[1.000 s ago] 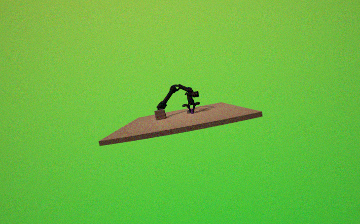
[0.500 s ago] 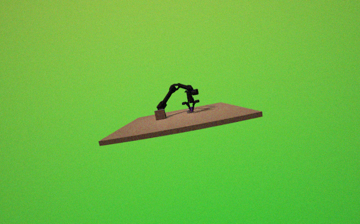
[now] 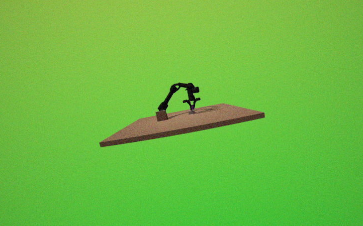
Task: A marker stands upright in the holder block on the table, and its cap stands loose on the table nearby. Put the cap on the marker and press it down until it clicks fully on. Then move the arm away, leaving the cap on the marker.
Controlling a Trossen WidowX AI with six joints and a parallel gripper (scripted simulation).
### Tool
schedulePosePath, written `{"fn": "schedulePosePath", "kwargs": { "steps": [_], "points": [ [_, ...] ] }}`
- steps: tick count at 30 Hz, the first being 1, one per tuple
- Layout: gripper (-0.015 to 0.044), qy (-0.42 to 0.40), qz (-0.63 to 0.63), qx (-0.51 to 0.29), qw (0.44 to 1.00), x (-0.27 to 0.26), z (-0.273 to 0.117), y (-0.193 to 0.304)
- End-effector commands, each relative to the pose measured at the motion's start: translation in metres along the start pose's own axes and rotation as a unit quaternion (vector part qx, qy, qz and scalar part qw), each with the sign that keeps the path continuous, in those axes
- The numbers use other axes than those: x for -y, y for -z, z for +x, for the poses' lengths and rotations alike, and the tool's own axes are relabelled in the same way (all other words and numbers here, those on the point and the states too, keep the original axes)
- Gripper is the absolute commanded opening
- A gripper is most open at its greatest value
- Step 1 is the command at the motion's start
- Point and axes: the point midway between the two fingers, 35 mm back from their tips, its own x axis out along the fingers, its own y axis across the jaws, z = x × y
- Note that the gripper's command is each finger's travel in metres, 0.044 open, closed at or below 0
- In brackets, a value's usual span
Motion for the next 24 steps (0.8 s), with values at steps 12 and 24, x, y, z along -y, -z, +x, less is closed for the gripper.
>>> {"fn": "schedulePosePath", "kwargs": {
  "steps": [12, 24],
  "points": [
    [0.0, 0.004, -0.003, -0.002, 1.0, -0.018, -0.029, -0.054],
    [0.0, 0.002, -0.004, -0.001, 1.0, -0.042, -0.048, -0.096]
  ]
}}
